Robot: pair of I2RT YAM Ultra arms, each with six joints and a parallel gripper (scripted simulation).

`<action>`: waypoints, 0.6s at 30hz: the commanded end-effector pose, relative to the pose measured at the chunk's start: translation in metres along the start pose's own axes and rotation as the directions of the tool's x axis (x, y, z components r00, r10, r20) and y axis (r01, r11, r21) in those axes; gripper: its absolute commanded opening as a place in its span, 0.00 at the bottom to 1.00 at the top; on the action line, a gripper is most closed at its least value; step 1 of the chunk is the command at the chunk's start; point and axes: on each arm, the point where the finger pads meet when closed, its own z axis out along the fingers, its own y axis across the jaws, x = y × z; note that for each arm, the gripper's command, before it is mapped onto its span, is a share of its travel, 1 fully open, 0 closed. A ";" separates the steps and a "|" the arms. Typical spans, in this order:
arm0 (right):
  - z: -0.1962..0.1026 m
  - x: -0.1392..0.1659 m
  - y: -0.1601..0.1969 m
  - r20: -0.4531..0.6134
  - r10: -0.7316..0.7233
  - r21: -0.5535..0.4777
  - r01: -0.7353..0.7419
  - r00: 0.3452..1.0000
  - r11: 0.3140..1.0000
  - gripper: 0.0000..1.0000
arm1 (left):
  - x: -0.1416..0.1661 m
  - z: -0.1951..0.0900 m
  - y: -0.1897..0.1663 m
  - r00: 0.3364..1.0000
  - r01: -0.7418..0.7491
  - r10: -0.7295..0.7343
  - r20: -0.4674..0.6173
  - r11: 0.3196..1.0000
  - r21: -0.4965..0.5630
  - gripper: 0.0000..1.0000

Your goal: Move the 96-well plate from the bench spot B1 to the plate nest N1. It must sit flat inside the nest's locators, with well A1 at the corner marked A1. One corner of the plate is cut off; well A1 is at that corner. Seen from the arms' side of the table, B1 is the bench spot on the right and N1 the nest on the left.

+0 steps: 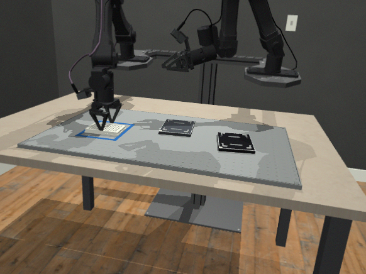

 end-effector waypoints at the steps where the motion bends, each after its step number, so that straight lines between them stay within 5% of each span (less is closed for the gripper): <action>1: 0.006 0.000 0.008 0.005 -0.006 -0.018 0.007 1.000 1.000 1.00 | -0.004 -0.003 0.000 1.000 0.012 -0.012 0.013 1.000 0.007 1.00; 18: 0.004 0.000 0.003 0.002 -0.002 -0.003 0.002 1.000 1.000 0.80 | -0.004 -0.003 0.000 1.000 0.012 -0.012 0.013 1.000 0.007 1.00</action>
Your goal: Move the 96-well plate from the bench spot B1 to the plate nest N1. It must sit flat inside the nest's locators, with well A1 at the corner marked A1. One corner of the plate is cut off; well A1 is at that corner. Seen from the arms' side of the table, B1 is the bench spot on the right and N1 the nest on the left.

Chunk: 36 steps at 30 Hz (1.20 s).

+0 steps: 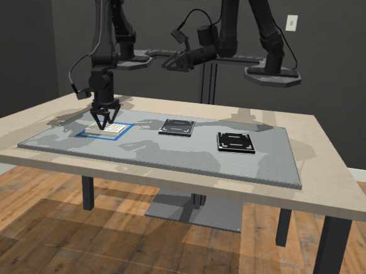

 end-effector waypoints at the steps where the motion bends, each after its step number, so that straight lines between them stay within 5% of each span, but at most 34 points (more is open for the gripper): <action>1: 0.004 0.000 0.000 0.003 -0.003 0.006 0.003 1.000 1.000 0.79 | -0.004 -0.003 0.000 1.000 0.012 -0.012 0.013 1.000 0.007 1.00; 36: 0.004 0.000 0.000 0.003 -0.003 0.006 0.003 1.000 1.000 0.35 | -0.004 -0.003 0.000 1.000 0.012 -0.012 0.013 1.000 0.007 1.00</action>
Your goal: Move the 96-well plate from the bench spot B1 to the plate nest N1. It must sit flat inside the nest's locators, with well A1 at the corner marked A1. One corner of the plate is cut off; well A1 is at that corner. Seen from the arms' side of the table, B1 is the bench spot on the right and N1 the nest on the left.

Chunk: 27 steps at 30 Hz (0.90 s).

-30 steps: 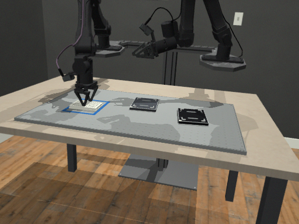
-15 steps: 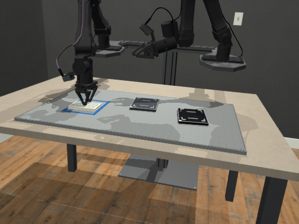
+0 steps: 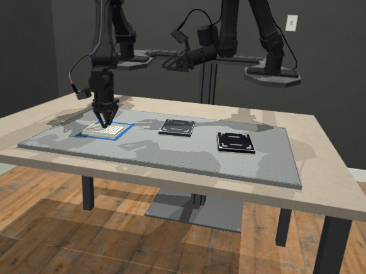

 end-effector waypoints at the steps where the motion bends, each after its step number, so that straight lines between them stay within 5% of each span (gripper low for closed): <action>1: 0.004 0.000 0.002 0.003 -0.002 0.002 0.002 1.000 1.000 0.33 | -0.004 -0.003 0.000 1.000 0.012 -0.012 0.013 1.000 0.007 1.00; 27: 0.004 0.000 0.002 0.003 -0.002 0.002 0.002 1.000 1.000 0.02 | -0.004 -0.003 0.000 1.000 0.012 -0.012 0.013 1.000 0.007 1.00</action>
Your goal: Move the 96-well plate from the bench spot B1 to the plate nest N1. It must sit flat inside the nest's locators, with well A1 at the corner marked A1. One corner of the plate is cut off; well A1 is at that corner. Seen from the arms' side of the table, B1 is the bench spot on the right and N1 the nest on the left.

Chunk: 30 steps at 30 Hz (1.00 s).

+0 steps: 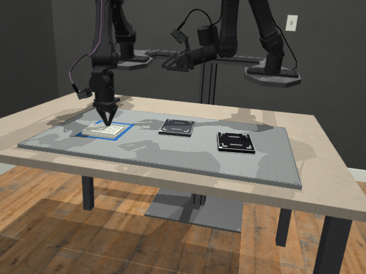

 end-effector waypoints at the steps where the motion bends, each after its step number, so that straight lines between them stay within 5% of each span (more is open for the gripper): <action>1: 0.004 0.000 0.013 0.006 -0.001 -0.043 0.001 1.000 0.999 0.01 | -0.004 -0.003 0.000 1.000 0.012 -0.012 0.013 1.000 0.007 1.00; 6: 0.004 0.000 0.013 0.006 -0.001 -0.043 0.001 1.000 0.999 0.00 | -0.004 -0.003 0.000 1.000 0.012 -0.012 0.013 1.000 0.007 1.00; 10: -0.005 -0.003 0.005 0.016 0.015 0.016 -0.015 1.000 1.000 0.45 | -0.004 -0.003 0.000 1.000 0.012 -0.012 0.013 1.000 0.007 1.00; 12: -0.005 -0.003 0.005 0.016 0.015 0.016 -0.015 1.000 1.000 0.45 | -0.004 -0.003 0.000 1.000 0.012 -0.012 0.013 1.000 0.007 1.00; 17: -0.045 -0.004 0.029 0.011 0.034 -0.016 -0.034 0.999 0.999 1.00 | -0.004 -0.003 0.000 1.000 0.012 -0.012 0.013 1.000 0.007 1.00; 30: -0.052 -0.001 0.042 0.003 0.031 -0.055 -0.031 1.000 0.998 1.00 | -0.004 -0.003 0.000 1.000 0.012 -0.012 0.013 1.000 0.007 1.00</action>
